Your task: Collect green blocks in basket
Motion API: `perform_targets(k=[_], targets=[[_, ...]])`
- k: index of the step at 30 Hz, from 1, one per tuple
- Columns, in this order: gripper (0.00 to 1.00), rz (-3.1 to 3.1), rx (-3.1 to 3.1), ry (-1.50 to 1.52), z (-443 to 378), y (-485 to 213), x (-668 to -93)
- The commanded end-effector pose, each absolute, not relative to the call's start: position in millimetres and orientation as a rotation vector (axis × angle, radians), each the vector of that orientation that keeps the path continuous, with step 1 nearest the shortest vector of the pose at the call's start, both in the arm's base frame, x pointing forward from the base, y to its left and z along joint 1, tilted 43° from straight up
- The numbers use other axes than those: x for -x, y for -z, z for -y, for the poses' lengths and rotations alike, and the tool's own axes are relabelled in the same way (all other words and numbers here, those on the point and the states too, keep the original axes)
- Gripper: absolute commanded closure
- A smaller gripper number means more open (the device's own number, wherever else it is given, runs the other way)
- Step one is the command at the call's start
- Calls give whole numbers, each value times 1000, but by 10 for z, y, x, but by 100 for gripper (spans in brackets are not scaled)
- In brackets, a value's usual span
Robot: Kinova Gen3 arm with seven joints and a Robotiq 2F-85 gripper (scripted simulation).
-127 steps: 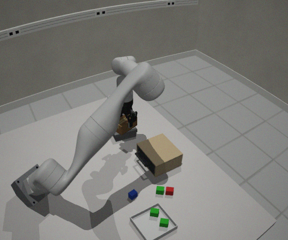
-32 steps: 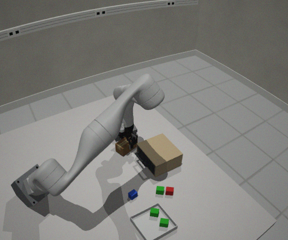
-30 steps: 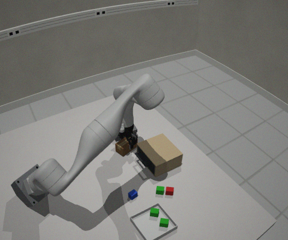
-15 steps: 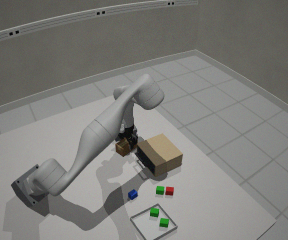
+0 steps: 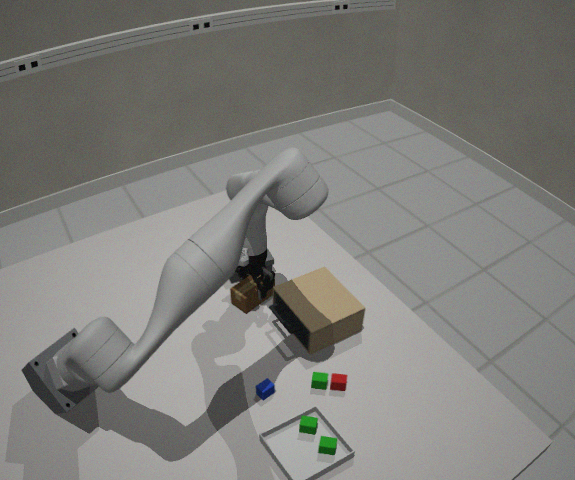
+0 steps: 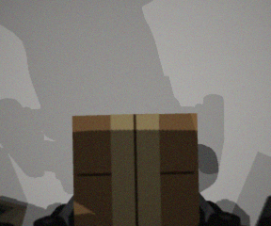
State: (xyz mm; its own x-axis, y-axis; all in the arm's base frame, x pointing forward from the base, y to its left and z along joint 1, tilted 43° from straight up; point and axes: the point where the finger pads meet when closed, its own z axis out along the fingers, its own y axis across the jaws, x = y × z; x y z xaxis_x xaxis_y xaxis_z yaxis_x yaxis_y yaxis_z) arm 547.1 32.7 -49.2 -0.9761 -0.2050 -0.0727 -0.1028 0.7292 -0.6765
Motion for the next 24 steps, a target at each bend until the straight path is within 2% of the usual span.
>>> perform_targets(k=[1, 17, 18, 24], targets=[[33, -2779, 248, 1075, -328, 492, -5504], [33, -2779, 248, 1075, -328, 492, -5504], [17, -2779, 248, 1075, -328, 492, -5504], [17, -2779, 248, 1075, -328, 492, -5504]])
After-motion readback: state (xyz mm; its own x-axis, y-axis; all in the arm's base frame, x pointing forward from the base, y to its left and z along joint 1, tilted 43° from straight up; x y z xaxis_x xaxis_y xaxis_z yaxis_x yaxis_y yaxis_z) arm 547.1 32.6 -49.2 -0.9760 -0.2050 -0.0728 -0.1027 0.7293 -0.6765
